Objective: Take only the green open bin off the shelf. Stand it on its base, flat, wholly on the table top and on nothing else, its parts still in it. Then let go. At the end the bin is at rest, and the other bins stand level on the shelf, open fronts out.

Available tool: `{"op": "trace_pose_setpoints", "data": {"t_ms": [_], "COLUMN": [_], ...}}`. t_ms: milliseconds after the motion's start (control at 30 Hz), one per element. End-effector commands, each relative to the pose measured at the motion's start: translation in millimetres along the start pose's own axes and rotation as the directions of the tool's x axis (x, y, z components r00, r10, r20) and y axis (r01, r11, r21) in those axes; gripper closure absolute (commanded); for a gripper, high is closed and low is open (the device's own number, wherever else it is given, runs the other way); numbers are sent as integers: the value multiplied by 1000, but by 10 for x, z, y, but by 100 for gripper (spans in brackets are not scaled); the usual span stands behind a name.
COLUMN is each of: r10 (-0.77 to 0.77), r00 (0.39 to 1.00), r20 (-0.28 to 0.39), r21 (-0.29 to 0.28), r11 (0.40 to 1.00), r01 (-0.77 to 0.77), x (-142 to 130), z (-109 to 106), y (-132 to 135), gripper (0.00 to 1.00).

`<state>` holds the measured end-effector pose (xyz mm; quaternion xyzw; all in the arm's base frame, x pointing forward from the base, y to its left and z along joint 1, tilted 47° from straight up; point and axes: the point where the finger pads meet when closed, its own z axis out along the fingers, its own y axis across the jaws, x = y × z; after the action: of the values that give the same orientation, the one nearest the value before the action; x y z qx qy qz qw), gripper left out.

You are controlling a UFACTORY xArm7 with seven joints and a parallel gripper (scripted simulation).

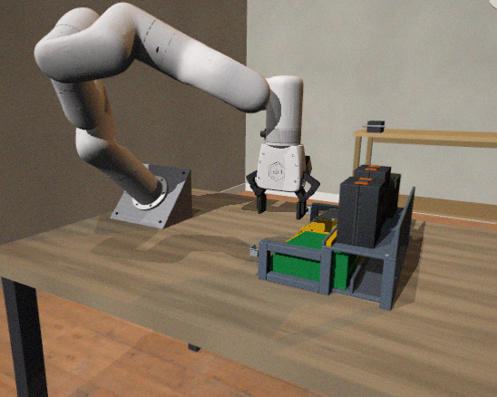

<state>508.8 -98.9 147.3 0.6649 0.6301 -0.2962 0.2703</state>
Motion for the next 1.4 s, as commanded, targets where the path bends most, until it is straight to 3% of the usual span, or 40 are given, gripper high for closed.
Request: {"op": "trace_pose_setpoints", "data": {"t_ms": [0, 200, 367, 1333, 1367], "r10": [-1, -1, -258, -296, -345], "r00": [1000, 1000, 966, 955, 939], "r20": [-2, -2, 0, 0, 0], "r21": [-5, -5, -5, -5, -5], "r11": [1000, 1000, 966, 955, 939], "r01": [1, 1, 258, 296, 345], "x": [8, 8, 8, 8, 8], "z": [-21, -21, -40, -37, -36], "y": [11, 11, 11, 11, 11], "gripper": [0, 0, 0, 0, 0]}}
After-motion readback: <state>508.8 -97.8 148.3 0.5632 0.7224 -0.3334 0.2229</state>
